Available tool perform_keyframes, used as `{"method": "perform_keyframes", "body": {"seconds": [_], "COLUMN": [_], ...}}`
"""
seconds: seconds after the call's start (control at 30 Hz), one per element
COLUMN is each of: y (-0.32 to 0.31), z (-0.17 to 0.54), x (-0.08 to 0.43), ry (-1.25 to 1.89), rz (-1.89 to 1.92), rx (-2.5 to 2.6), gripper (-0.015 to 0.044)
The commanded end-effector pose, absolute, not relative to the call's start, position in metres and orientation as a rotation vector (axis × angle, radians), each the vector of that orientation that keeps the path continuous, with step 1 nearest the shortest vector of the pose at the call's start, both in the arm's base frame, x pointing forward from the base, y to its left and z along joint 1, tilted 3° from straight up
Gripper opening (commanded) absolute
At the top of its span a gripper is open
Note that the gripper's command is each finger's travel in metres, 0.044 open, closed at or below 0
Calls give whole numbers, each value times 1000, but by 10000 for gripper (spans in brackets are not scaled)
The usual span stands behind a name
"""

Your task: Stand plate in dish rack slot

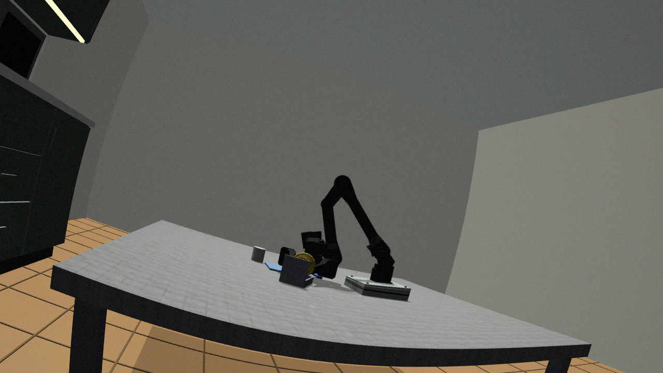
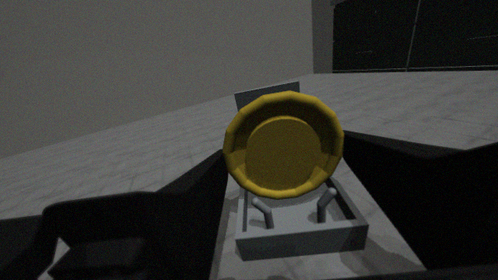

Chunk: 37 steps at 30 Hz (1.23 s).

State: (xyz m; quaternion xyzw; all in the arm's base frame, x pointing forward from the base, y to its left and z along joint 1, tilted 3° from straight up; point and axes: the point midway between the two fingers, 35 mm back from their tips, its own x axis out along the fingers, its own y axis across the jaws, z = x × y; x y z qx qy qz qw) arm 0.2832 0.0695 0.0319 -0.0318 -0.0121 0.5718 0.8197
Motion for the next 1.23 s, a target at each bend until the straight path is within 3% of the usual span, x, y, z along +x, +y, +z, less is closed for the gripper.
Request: {"method": "perform_keyframes", "body": {"seconds": [0.0,0.23,0.6,0.77,1.2], "y": [69,69,69,69,44], "z": [32,39,143,149,164], "x": [283,284,285,286,354], "ry": [-26,-27,-47,-47,128], "rz": [1218,1217,1215,1211,940], "rx": [-68,-68,-64,-61,60], "gripper": [400,400,400,400,400]}}
